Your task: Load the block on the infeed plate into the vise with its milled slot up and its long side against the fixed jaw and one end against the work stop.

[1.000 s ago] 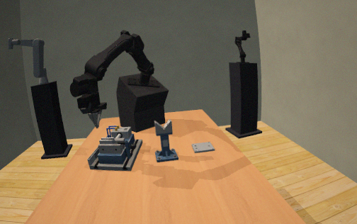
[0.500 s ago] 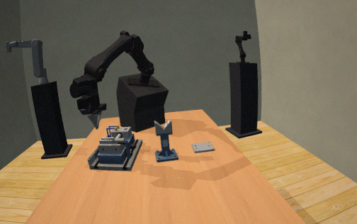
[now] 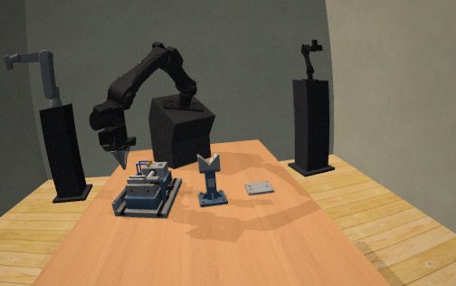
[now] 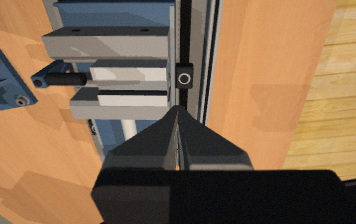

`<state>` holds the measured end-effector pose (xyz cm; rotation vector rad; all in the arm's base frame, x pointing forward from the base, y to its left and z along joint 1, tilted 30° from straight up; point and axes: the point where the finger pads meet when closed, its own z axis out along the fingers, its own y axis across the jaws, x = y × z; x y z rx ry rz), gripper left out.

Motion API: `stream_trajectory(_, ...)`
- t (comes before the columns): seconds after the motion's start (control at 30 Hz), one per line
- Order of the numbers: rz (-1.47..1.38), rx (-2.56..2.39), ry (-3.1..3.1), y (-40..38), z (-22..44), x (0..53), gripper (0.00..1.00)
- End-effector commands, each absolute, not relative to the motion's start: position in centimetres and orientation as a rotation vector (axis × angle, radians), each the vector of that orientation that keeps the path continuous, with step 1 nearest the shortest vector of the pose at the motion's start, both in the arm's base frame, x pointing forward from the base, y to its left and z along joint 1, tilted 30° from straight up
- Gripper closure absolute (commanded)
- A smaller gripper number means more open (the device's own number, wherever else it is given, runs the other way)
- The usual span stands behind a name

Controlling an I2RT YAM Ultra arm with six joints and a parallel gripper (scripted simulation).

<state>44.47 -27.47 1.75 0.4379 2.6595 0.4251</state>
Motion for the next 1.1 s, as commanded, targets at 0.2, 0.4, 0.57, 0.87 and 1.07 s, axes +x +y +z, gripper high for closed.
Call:
stream_trajectory(0.2, 0.382, 0.443, 2.622, -28.2, 2.4, 45.3, 1.00)
stream_trajectory(0.4, 0.388, 0.459, 2.632, -28.2, 1.0, 45.3, 1.00)
stream_trajectory(0.57, 0.390, 0.447, 2.631, -28.0, 0.4, 46.0, 1.00)
stream_trajectory(0.87, 0.366, 0.445, 2.608, -28.5, 1.5, 46.2, 1.00)
stream_trajectory(1.07, 0.377, 0.447, 2.617, -28.3, 1.1, 46.2, 1.00)
